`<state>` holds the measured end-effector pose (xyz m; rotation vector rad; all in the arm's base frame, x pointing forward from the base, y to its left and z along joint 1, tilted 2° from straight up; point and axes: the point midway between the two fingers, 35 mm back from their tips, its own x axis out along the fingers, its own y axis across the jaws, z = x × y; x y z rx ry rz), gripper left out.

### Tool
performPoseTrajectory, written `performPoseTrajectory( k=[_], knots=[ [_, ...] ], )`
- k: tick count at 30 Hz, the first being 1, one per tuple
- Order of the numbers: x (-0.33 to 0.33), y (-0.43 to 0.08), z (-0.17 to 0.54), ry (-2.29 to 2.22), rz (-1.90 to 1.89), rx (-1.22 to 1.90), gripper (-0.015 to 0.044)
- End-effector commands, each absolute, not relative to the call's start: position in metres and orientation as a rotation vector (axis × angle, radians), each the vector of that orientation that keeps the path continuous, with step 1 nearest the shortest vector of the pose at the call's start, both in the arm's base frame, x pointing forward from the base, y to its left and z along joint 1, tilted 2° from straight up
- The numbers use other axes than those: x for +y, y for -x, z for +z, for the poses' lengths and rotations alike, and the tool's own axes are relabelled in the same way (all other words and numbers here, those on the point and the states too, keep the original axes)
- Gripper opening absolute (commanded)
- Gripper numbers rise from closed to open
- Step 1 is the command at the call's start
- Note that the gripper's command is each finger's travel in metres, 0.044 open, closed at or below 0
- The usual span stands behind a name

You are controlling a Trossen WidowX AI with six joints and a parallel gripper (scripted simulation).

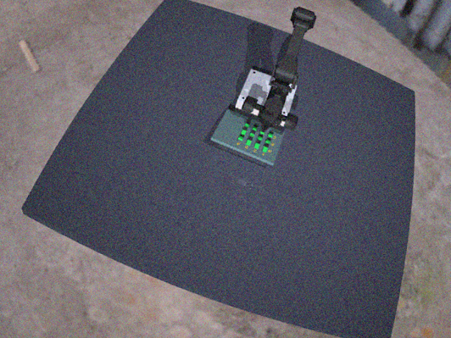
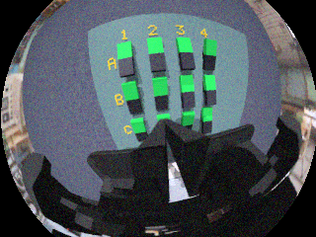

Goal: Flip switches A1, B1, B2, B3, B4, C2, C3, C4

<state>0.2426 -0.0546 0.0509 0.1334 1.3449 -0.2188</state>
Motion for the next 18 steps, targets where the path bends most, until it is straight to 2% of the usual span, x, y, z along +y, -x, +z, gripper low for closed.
performPoseTrajectory(
  k=[1,18],
  knots=[
    [-0.0554,-0.2428,0.049,-0.131,-0.221,1.349,0.0],
    [-0.0547,-0.2428,0.0511,-0.133,-0.219,1.344,0.0]
  ],
)
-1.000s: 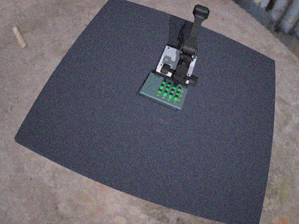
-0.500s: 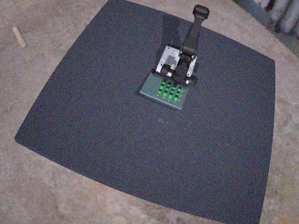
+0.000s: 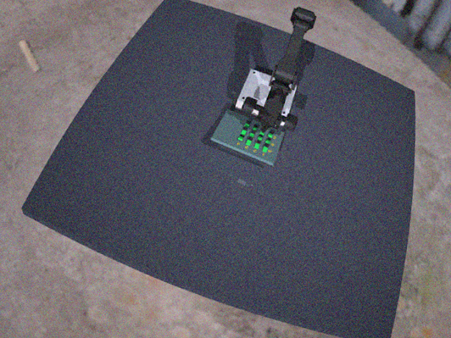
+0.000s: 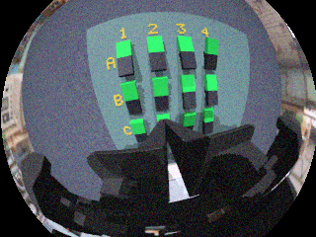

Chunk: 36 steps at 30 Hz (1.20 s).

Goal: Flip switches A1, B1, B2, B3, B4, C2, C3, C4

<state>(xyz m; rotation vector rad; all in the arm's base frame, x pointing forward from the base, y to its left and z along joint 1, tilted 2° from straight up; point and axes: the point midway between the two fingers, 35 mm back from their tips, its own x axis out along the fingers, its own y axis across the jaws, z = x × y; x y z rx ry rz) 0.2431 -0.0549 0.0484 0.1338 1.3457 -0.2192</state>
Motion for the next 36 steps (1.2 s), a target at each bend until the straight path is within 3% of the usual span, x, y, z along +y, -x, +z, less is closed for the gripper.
performPoseTrajectory(
  k=[1,6,36],
  knots=[
    [-0.054,-0.242,0.059,-0.133,-0.22,1.342,0.0],
    [-0.049,-0.227,0.111,-0.128,-0.222,1.324,0.0],
    [-0.082,-0.231,0.068,-0.128,-0.223,1.349,0.0]
  ],
)
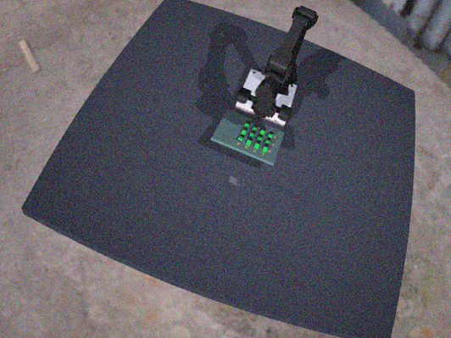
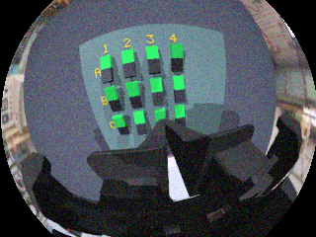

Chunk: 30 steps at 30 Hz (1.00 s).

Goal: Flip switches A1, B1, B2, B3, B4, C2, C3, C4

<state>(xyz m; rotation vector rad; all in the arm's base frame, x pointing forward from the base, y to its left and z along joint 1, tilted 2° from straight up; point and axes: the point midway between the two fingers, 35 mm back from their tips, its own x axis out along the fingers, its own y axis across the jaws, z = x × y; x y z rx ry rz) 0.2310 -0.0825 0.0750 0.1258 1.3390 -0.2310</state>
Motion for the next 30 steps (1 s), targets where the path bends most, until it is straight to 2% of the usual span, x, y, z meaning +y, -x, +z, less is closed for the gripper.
performPoseTrajectory(
  k=[1,30],
  knots=[
    [-0.082,-0.232,0.068,-0.128,-0.223,1.349,0.0],
    [-0.083,-0.235,0.055,-0.128,-0.223,1.349,0.0]
  ],
)
